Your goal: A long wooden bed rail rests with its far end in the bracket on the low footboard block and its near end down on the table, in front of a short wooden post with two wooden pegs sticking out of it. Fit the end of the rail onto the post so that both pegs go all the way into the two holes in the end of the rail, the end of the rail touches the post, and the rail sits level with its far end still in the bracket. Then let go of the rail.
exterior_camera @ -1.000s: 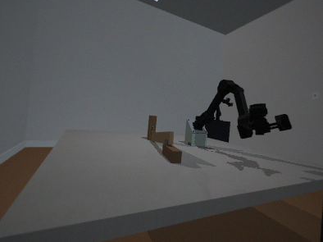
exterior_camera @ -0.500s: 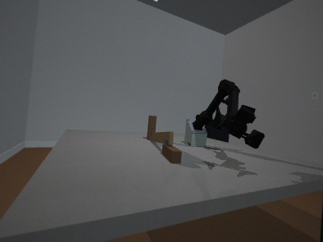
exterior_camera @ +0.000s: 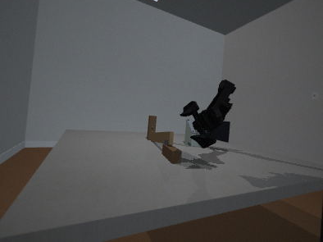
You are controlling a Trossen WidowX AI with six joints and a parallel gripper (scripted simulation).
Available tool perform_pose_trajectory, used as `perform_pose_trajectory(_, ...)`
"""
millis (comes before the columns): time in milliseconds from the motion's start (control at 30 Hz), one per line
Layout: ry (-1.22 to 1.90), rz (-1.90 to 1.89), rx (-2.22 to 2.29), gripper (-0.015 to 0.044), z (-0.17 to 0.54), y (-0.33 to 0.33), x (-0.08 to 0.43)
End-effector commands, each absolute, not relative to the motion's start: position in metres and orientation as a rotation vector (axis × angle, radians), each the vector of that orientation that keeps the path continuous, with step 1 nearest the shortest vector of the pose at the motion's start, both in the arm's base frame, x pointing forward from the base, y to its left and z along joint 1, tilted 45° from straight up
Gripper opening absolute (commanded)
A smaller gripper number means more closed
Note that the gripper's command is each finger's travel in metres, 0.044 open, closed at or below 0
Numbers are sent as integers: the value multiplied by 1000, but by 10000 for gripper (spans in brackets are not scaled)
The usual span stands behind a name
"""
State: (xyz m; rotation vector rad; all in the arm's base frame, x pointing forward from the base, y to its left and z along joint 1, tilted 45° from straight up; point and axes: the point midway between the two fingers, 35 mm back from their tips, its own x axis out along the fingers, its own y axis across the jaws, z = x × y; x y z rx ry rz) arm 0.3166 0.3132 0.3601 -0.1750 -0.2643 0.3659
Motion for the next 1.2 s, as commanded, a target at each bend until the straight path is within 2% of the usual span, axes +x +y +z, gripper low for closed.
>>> perform_pose_trajectory(0, -227, 324, -294, 440, 347, 295, 344)
perform_pose_trajectory(433, -10, 240, -680, 440, 282, 212, 432)
perform_pose_trajectory(667, 291, 433, -996, 440, 179, 162, 457)
perform_pose_trajectory(900, 582, 764, -1134, 440, 82, 102, 440)
perform_pose_trajectory(1167, 772, 1230, -954, 440, 6, 41, 369)
